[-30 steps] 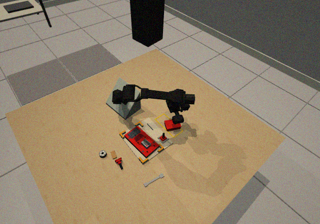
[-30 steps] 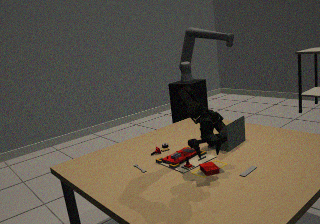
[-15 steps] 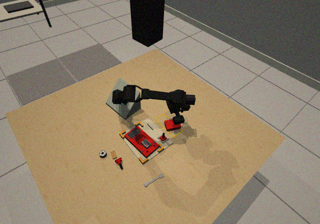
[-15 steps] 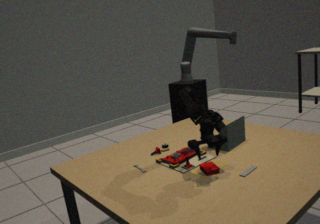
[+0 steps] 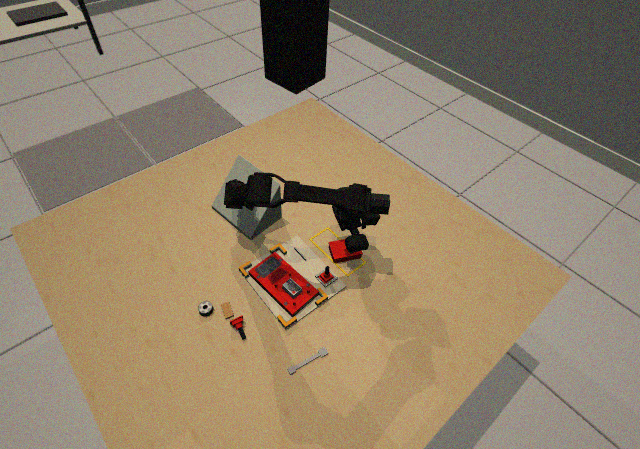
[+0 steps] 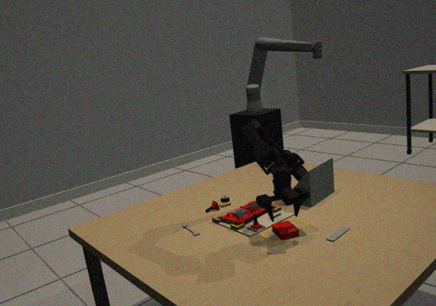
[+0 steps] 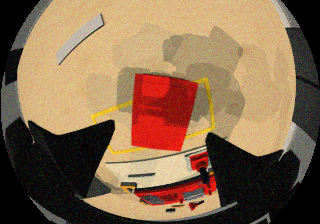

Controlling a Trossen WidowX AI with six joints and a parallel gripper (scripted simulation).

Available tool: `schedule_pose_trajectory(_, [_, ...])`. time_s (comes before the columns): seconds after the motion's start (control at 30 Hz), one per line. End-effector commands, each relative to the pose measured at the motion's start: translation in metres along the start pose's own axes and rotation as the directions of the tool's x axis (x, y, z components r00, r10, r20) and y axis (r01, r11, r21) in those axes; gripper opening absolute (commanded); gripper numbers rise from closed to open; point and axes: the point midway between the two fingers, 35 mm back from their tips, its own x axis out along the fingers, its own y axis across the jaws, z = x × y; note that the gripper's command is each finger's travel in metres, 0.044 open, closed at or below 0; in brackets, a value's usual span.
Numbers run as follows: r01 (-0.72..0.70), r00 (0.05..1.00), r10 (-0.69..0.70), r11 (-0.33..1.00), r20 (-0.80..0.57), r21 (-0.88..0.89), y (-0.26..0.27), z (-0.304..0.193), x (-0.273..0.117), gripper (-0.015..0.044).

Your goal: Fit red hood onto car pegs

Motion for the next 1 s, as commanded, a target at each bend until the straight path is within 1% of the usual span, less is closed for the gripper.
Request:
schedule_pose_trajectory(0.0, [0.002, 1.000, -0.002, 1.000, -0.005, -0.007, 0.001, -0.001, 0.006, 0.0440])
schedule_pose_trajectory(0.97, [0.003, 1.000, -0.003, 1.000, -0.007, -0.006, 0.000, -0.003, 0.032, 0.0440])
